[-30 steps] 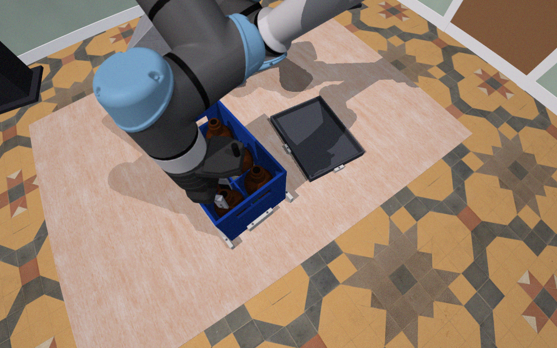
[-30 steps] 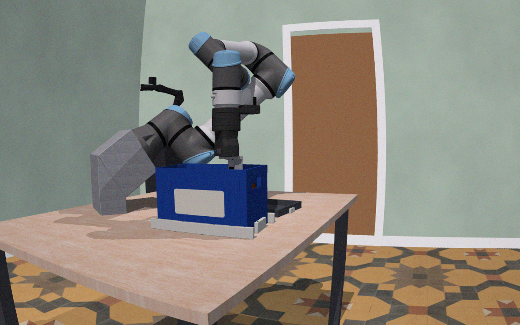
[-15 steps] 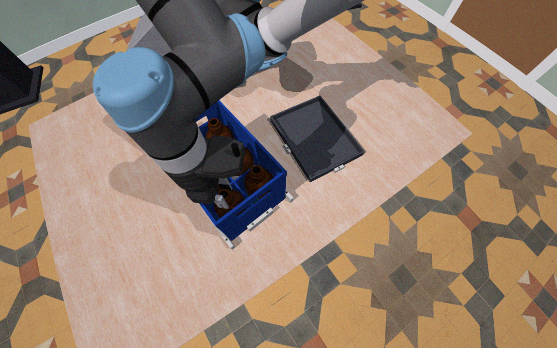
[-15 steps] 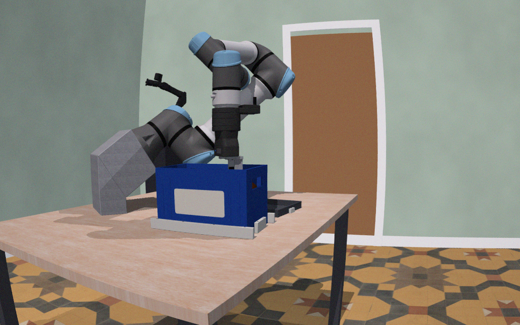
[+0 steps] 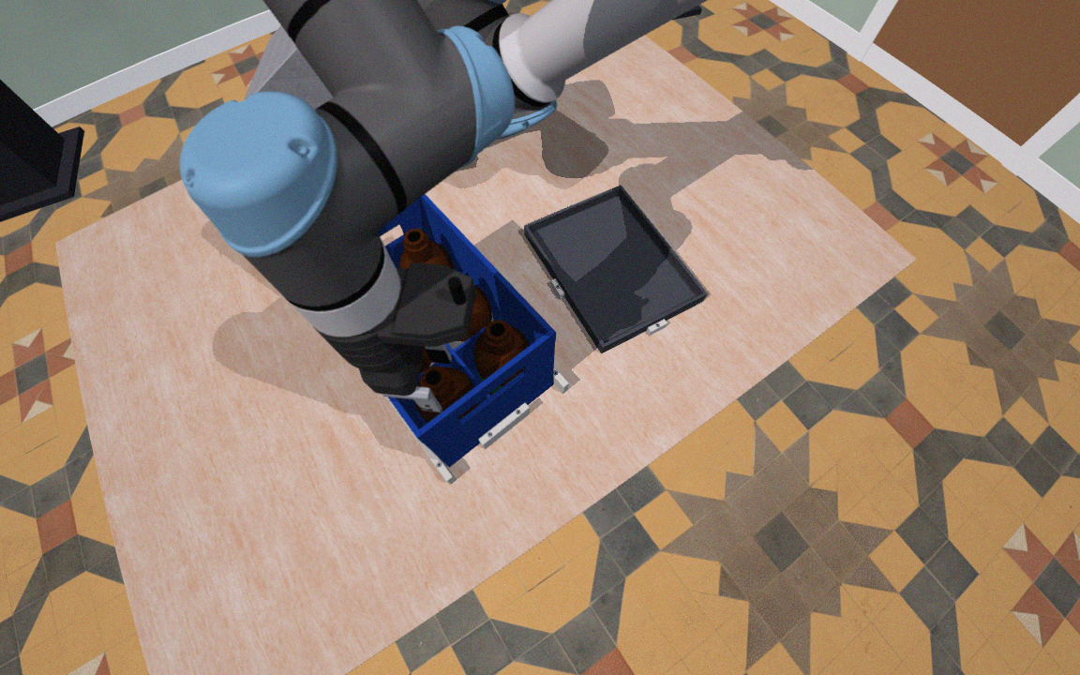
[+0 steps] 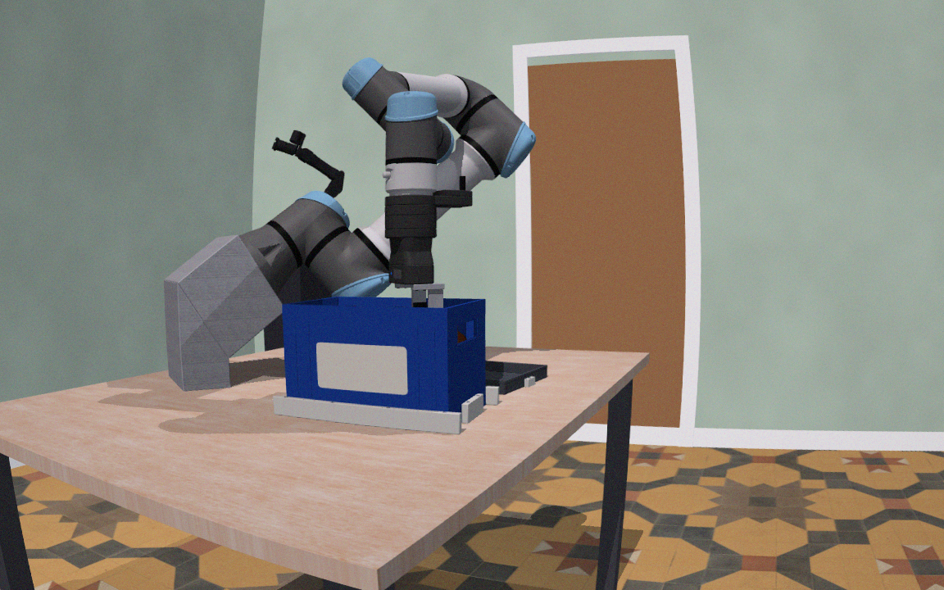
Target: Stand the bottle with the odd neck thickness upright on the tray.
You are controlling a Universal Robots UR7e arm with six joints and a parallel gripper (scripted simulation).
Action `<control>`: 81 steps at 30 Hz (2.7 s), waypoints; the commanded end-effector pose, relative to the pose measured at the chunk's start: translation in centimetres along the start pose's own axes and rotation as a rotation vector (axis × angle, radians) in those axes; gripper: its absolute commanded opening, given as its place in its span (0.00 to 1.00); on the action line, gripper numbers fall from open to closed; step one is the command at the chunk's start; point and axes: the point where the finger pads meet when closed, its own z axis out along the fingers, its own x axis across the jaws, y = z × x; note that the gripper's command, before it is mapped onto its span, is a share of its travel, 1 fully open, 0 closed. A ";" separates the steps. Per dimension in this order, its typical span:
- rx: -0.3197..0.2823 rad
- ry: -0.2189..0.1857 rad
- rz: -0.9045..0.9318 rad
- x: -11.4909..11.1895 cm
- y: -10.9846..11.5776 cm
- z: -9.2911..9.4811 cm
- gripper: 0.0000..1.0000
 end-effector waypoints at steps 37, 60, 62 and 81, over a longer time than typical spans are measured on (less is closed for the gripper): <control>0.000 0.001 0.000 0.0 0.0 -1.9 1.00; 0.000 0.001 0.000 0.0 0.0 -7.6 1.00; 0.000 0.001 0.000 0.0 0.0 -7.9 1.00; 0.000 0.001 0.000 0.0 0.0 -8.3 0.00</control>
